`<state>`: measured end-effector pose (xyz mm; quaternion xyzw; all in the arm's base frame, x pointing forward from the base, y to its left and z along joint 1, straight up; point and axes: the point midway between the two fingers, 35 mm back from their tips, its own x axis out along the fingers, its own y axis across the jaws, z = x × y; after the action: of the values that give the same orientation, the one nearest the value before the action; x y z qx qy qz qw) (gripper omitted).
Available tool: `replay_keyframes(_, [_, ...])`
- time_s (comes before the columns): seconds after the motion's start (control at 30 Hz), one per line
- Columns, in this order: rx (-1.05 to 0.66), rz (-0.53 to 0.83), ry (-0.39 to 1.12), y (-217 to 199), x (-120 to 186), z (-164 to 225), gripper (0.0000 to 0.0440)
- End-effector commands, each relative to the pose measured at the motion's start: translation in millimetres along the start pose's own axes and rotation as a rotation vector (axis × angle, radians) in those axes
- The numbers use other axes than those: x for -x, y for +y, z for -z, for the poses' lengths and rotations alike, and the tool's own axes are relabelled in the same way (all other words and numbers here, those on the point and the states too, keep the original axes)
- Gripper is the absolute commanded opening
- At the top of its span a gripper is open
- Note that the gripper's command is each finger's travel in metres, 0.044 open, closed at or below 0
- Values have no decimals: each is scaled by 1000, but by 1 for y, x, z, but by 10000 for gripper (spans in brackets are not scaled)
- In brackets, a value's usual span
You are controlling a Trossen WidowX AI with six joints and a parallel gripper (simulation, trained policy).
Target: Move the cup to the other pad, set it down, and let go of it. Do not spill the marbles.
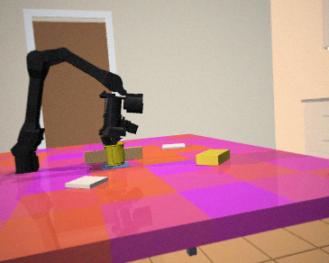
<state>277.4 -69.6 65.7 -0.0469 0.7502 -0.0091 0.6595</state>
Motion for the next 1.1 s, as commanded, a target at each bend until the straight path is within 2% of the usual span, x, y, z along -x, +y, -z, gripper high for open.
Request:
replay_keyframes(0.0, [44, -8, -1, 0, -5, -1, 116])
replay_keyframes(0.17, [111, -8, 1, 0, -5, 0, 6])
replay_keyframes(0.47, [188, -11, -33, 1, 14, -2, 23])
replay_keyframes(1.07, [267, 0, -125, 27, 64, -17, 27])
